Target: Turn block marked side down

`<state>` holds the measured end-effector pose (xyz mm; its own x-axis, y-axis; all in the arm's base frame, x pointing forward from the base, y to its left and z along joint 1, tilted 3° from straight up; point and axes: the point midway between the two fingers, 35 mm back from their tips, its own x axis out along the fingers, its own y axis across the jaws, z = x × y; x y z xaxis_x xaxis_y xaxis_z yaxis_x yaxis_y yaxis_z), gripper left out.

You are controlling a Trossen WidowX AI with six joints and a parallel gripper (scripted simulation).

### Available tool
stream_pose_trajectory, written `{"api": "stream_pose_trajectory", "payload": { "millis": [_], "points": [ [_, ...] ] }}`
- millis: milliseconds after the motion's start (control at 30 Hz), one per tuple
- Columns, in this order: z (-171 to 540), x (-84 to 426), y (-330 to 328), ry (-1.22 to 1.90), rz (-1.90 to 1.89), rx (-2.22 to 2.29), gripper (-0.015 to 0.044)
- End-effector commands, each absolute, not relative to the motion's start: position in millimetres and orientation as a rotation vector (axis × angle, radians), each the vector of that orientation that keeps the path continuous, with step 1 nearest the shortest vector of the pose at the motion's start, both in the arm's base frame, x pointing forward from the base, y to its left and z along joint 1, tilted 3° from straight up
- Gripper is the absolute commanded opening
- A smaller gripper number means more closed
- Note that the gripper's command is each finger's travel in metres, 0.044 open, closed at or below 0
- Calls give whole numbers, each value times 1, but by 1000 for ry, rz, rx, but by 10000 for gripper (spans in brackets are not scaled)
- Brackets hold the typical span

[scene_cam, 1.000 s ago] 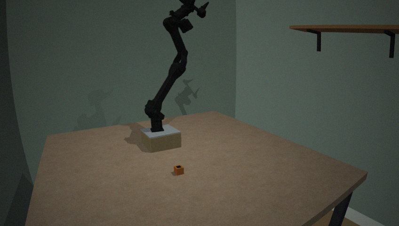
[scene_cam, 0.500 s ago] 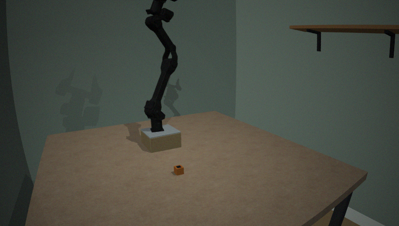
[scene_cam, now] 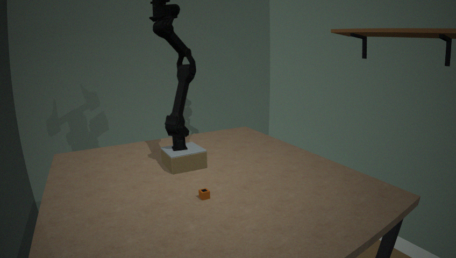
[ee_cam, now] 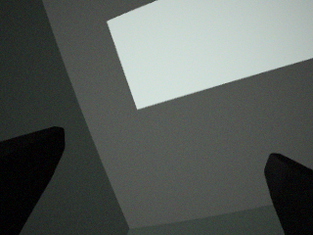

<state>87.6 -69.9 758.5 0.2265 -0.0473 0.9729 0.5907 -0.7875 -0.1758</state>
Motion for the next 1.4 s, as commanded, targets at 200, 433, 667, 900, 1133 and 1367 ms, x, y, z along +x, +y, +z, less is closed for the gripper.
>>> {"api": "stream_pose_trajectory", "payload": {
  "millis": [200,433,667,900,1133,1367],
  "points": [
    [705,201,-152,-381,-1147,-1656,440],
    [647,281,-178,-279,-853,-1412,440],
    [607,325,-183,-174,-749,-1380,440],
    [536,386,-183,-33,-527,-1181,440],
    [450,438,-165,148,-310,-970,440],
    [355,472,-126,356,-99,-789,440]
  ]
}}
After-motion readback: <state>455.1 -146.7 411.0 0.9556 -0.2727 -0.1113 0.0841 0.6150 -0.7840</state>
